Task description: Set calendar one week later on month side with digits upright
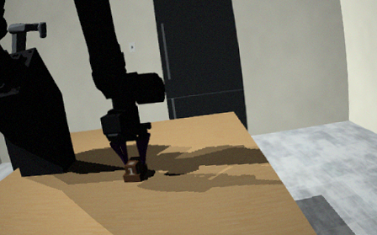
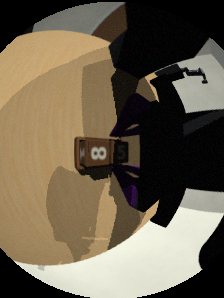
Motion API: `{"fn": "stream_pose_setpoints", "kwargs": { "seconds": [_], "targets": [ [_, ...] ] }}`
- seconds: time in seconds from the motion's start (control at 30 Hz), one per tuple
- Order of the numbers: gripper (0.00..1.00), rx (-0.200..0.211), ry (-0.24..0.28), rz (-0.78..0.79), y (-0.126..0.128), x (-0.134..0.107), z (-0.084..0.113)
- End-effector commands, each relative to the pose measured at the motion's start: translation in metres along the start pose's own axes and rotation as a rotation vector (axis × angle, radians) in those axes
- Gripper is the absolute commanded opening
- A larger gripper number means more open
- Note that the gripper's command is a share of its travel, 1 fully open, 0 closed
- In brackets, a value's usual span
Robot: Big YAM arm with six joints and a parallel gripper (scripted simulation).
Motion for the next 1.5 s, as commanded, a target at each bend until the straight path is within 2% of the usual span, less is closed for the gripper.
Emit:
{"fn": "stream_pose_setpoints", "kwargs": {
  "seconds": [0.0, 1.07, 1.1, 1.47],
  "targets": [
    [0.45, 0.014, 0.001, 0.002, 0.0042, 0.0001, -0.0010],
    [0.45, 0.014, 0.001, 0.002, 0.0042, 0.0001, -0.0010],
    [0.25, 0.014, 0.001, 0.002, 0.0042, 0.0001, -0.0010],
    [0.25, 0.014, 0.000, 0.002, 0.0042, 0.0001, -0.0010]
  ]
}}
Point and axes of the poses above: the point where the finger pads meet when closed, its own z axis back along the fingers, its own y axis across the jaws, x = y × z, the point moved 9 cm from there along z, back along the fingers, and after that the axes turned 7 degrees about -z, right-handed, at the moved point
